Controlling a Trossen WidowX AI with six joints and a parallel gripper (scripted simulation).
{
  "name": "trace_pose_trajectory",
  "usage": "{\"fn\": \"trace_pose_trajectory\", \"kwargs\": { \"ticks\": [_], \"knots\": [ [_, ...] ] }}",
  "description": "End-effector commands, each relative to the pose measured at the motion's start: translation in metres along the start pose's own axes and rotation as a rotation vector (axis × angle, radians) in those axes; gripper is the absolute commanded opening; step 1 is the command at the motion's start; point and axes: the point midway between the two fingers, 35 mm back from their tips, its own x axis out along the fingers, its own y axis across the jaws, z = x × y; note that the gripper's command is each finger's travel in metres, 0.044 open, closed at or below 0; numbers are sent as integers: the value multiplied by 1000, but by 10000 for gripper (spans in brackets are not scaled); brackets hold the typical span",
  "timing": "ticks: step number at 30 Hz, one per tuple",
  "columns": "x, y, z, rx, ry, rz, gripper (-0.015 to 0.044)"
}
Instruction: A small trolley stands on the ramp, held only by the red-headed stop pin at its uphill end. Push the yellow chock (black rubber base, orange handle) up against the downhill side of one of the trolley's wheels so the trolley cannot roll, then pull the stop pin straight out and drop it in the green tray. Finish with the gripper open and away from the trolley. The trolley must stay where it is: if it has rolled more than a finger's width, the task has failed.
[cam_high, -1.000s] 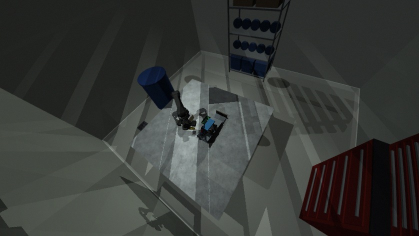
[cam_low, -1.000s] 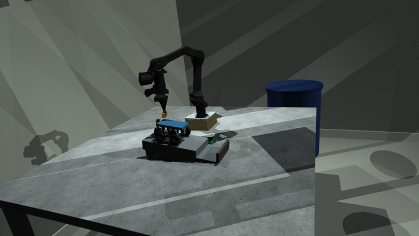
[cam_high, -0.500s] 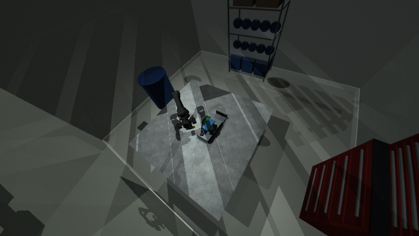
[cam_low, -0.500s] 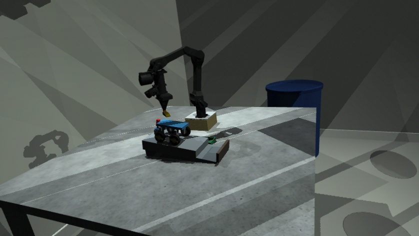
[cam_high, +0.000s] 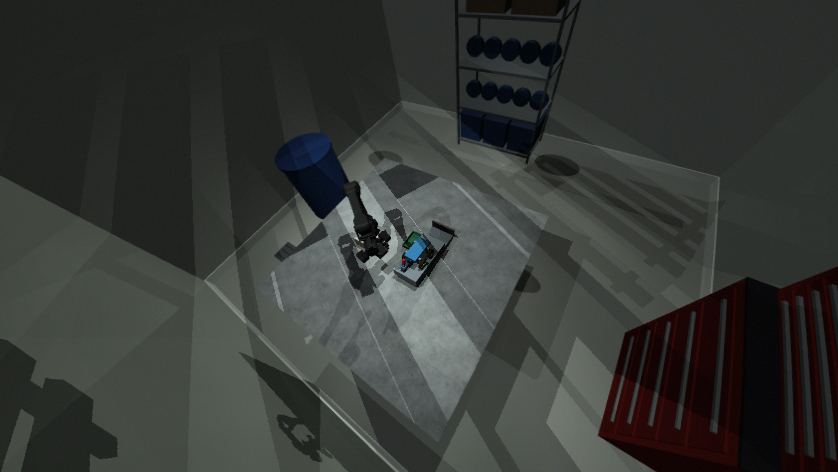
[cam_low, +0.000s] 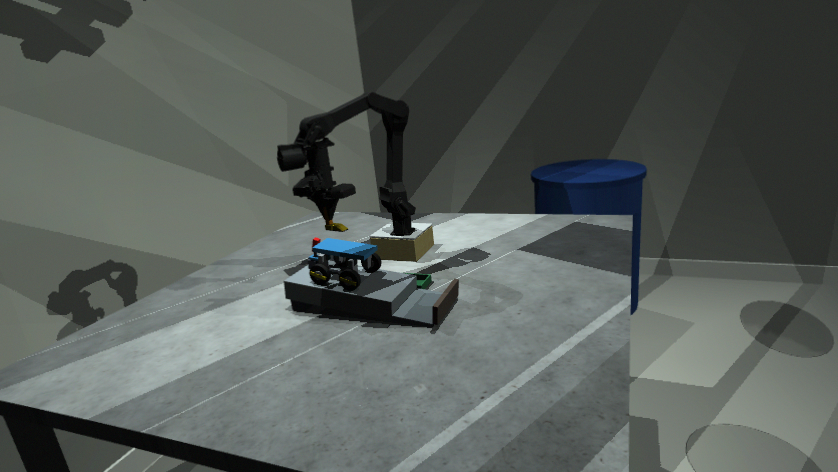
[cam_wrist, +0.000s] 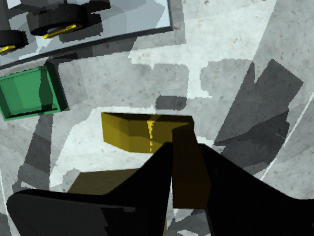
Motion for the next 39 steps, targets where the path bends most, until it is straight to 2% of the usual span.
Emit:
{"fn": "trace_pose_trajectory", "kwargs": {
  "ticks": [1,39],
  "knots": [
    [0,0,0,-149,-2,3,0],
    [0,0,0,-1388,-4,5,0]
  ]
}}
